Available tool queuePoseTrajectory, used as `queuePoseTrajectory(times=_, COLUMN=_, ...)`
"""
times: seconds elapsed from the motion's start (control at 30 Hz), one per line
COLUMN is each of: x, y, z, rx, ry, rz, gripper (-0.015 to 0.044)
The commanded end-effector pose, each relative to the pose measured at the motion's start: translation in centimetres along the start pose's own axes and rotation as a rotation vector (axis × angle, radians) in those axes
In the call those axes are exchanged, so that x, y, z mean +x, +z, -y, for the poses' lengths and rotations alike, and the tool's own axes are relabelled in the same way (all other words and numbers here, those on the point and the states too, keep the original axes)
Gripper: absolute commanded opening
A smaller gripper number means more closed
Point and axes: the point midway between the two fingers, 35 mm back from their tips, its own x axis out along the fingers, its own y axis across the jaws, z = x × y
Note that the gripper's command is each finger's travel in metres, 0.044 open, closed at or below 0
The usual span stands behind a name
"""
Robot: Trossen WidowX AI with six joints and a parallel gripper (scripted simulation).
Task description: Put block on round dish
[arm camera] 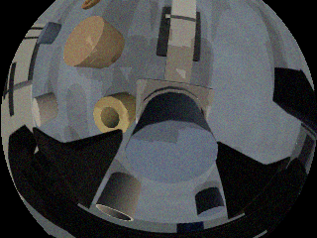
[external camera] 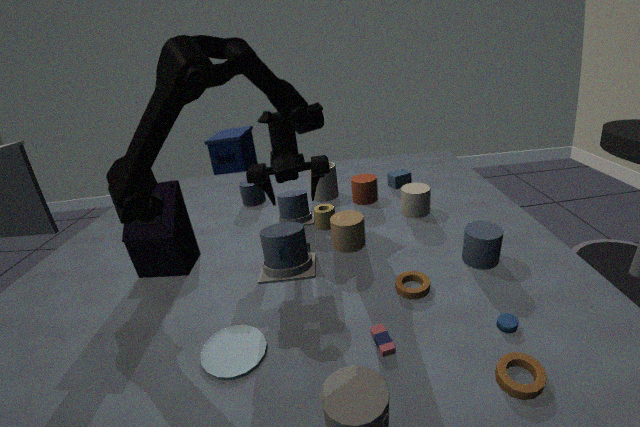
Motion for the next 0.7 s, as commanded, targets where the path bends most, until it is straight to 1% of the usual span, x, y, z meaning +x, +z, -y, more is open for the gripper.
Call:
queuePoseTrajectory(times=0.0, x=0.65, y=0.06, z=0.17, rx=-0.008, ry=-0.002, rz=0.007, gripper=0.0440)
queuePoseTrajectory(times=0.1, x=0.65, y=0.06, z=0.17, rx=-0.008, ry=-0.002, rz=0.007, gripper=0.0361)
queuePoseTrajectory(times=0.4, x=0.65, y=0.06, z=0.17, rx=-0.008, ry=-0.002, rz=0.007, gripper=0.0301)
queuePoseTrajectory(times=0.67, x=0.13, y=-0.01, z=0.06, rx=-0.008, ry=-0.002, rz=0.005, gripper=0.0091)
